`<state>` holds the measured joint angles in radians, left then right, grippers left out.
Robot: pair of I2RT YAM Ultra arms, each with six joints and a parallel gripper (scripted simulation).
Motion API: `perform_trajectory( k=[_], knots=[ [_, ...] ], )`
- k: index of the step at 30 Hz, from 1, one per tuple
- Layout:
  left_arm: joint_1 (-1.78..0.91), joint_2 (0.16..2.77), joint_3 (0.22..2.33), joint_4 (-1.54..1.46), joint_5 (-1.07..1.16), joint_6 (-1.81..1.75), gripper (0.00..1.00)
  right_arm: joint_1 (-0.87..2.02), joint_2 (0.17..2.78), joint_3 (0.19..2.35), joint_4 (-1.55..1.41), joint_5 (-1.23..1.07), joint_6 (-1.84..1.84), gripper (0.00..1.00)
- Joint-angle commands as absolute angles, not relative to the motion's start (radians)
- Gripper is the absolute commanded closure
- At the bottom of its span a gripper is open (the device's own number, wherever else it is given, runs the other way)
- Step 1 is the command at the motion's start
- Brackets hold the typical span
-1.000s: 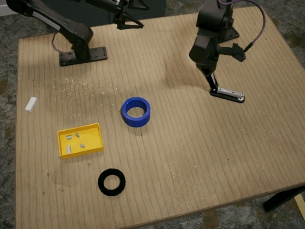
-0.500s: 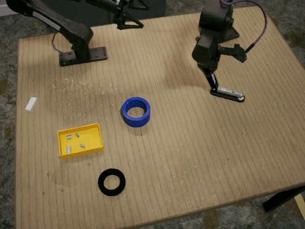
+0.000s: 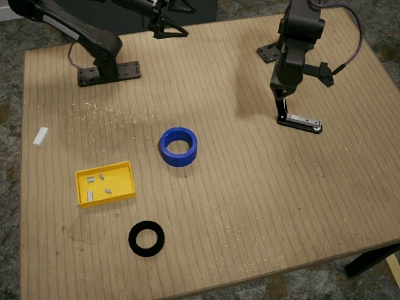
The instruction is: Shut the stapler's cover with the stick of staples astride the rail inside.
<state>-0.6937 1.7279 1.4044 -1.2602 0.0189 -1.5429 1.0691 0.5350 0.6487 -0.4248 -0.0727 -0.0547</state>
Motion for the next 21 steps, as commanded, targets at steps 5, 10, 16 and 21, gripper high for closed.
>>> perform_trajectory(
  k=[5, 10, 16, 21],
  knots=[
    [-0.611, 1.717, 1.447, -1.302, 0.122, -1.444, 1.00, 1.066, 0.522, 0.653, -0.426, -0.075, -0.056, 0.00],
    [-0.556, 1.740, 1.461, -1.319, 0.188, -1.388, 1.00, 1.066, 0.522, 0.653, -0.426, -0.075, -0.056, 0.00],
    [-0.514, 1.757, 1.476, -1.338, 0.239, -1.341, 1.00, 1.066, 0.522, 0.653, -0.426, -0.075, -0.056, 0.00],
    [-0.463, 1.780, 1.493, -1.361, 0.300, -1.284, 1.00, 1.066, 0.522, 0.653, -0.426, -0.075, -0.056, 0.00]
  ],
)
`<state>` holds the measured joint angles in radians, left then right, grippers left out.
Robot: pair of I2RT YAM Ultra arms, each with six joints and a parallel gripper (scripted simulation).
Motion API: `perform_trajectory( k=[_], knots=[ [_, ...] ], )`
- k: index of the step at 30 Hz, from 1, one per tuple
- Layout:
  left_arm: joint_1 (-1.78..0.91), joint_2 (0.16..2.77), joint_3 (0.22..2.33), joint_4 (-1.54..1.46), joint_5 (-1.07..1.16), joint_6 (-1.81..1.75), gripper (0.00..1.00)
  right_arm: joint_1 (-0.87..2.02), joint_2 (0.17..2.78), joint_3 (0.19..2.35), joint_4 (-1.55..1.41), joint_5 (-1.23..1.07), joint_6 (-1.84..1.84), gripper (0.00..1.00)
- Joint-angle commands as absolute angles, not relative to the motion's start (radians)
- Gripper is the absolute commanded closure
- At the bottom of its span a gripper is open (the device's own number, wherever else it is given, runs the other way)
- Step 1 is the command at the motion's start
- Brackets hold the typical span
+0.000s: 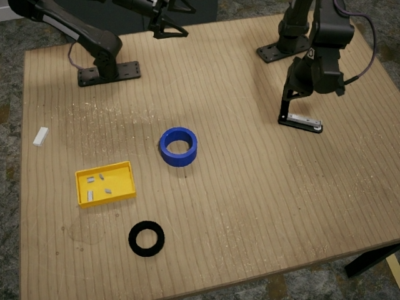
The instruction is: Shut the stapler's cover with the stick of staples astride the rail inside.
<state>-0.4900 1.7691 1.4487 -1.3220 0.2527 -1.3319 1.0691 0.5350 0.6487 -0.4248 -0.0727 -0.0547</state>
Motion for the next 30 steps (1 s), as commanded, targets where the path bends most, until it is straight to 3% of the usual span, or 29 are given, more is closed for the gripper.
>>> perform_trajectory(
  k=[1, 30],
  knots=[
    [-0.452, 1.785, 1.497, -1.366, 0.312, -1.273, 1.00, 1.066, 0.522, 0.653, -0.426, -0.075, -0.056, 0.00],
    [-0.234, 1.985, 1.622, -1.551, 0.570, -0.965, 1.00, 1.066, 0.522, 0.653, -0.426, -0.075, -0.056, 0.00]
  ],
)
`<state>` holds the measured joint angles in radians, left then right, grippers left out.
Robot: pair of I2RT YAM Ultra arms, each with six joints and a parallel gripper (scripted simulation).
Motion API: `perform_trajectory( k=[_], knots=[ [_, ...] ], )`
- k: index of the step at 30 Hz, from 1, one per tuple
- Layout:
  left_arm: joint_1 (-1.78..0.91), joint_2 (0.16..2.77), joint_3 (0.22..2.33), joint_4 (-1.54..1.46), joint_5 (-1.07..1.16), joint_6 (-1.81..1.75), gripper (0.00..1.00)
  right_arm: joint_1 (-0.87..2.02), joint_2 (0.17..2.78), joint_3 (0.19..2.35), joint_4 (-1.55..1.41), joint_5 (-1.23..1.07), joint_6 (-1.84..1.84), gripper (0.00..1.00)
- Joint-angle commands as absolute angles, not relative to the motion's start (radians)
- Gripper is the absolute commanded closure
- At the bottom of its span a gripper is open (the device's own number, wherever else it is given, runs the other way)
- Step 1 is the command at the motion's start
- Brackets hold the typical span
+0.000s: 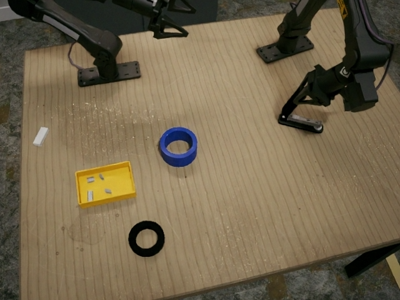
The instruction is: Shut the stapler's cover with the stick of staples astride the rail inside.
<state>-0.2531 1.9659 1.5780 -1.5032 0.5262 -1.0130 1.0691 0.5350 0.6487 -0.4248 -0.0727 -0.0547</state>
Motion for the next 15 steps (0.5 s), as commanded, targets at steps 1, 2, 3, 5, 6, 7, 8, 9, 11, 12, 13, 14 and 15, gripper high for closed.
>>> perform_trajectory(
  k=[1, 2, 3, 5, 6, 7, 8, 9, 11, 12, 13, 14, 15],
  knots=[
    [-0.227, 1.995, 1.627, -1.559, 0.579, -0.952, 1.00, 1.066, 0.522, 0.653, -0.426, -0.075, -0.056, 0.00],
    [-0.223, 2.001, 1.631, -1.562, 0.583, -0.945, 1.00, 1.066, 0.522, 0.653, -0.426, -0.075, -0.056, 0.00],
    [-0.223, 2.002, 1.633, -1.564, 0.583, -0.943, 1.00, 1.066, 0.522, 0.653, -0.426, -0.075, -0.056, 0.00],
    [-0.226, 2.005, 1.635, -1.567, 0.583, -0.940, 1.00, 1.066, 0.522, 0.653, -0.426, -0.075, -0.056, 0.00],
    [-0.229, 2.005, 1.635, -1.568, 0.583, -0.940, 1.00, 1.066, 0.522, 0.653, -0.426, -0.075, -0.056, 0.00],
    [-0.229, 2.005, 1.636, -1.568, 0.583, -0.939, 1.00, 1.066, 0.522, 0.653, -0.426, -0.075, -0.056, 0.00],
    [-0.229, 2.006, 1.636, -1.568, 0.583, -0.939, 1.00, 1.066, 0.522, 0.653, -0.426, -0.075, -0.056, 0.00],
    [-0.229, 2.006, 1.636, -1.569, 0.583, -0.939, 1.00, 1.066, 0.522, 0.653, -0.426, -0.075, -0.056, 0.00],
    [-0.229, 2.003, 1.636, -1.569, 0.583, -0.939, 1.00, 1.066, 0.522, 0.653, -0.426, -0.075, -0.056, 0.00],
    [-0.229, 2.003, 1.636, -1.569, 0.583, -0.939, 1.00, 1.066, 0.522, 0.653, -0.426, -0.075, -0.056, 0.00],
    [-0.229, 2.003, 1.636, -1.569, 0.583, -0.939, 1.00, 1.066, 0.522, 0.653, -0.426, -0.075, -0.056, 0.00],
    [-0.229, 2.003, 1.636, -1.569, 0.583, -0.939, 1.00, 1.066, 0.522, 0.653, -0.426, -0.075, -0.056, 0.00],
    [-0.229, 2.003, 1.636, -1.569, 0.583, -0.939, 1.00, 1.066, 0.522, 0.653, -0.426, -0.075, -0.056, 0.00]
  ],
)
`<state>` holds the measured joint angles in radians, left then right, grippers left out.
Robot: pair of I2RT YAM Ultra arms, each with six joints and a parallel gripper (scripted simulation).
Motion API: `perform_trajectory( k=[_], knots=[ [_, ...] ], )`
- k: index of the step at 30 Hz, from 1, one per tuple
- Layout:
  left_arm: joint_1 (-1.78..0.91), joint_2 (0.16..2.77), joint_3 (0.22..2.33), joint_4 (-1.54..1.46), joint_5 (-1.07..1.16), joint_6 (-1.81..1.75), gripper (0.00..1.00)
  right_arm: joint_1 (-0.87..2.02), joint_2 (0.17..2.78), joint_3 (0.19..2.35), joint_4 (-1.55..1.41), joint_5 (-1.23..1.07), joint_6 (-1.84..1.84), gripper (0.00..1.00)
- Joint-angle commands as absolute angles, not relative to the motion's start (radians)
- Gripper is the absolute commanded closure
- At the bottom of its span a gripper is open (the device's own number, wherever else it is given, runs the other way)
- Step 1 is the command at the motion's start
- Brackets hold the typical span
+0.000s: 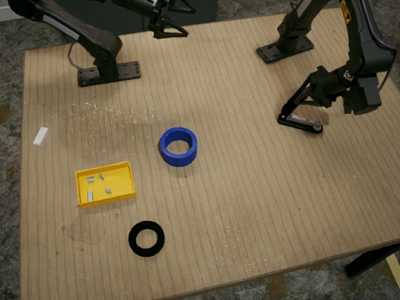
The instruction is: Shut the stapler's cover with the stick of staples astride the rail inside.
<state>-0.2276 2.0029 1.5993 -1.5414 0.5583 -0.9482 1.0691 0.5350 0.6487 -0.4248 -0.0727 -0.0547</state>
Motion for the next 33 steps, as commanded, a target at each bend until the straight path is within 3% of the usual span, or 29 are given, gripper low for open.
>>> perform_trajectory(
  k=[1, 2, 6, 7, 26, 27, 33],
  knots=[
    [-0.229, 2.003, 1.636, -1.569, 0.583, -0.939, 1.00, 1.066, 0.522, 0.653, -0.426, -0.075, -0.056, 0.00],
    [-0.229, 2.003, 1.636, -1.569, 0.583, -0.940, 1.00, 1.066, 0.522, 0.653, -0.426, -0.075, -0.056, 0.00],
    [-0.229, 2.003, 1.636, -1.569, 0.583, -0.941, 0.55, 1.066, 0.522, 0.653, -0.426, -0.075, -0.056, 0.00],
    [-0.229, 2.003, 1.636, -1.569, 0.583, -0.942, 0.48, 1.066, 0.522, 0.653, -0.426, -0.075, -0.056, 0.00],
    [-0.199, 1.953, 1.631, -1.568, 0.571, -0.950, 0.48, 1.066, 0.522, 0.653, -0.426, -0.075, -0.056, 0.00],
    [-0.201, 1.969, 1.630, -1.569, 0.570, -0.937, 0.37, 1.066, 0.522, 0.653, -0.426, -0.075, -0.056, 0.00],
    [-0.177, 1.932, 1.639, -1.565, 0.560, -0.944, 0.36, 1.066, 0.522, 0.653, -0.426, -0.075, -0.056, 0.00]
  ],
)
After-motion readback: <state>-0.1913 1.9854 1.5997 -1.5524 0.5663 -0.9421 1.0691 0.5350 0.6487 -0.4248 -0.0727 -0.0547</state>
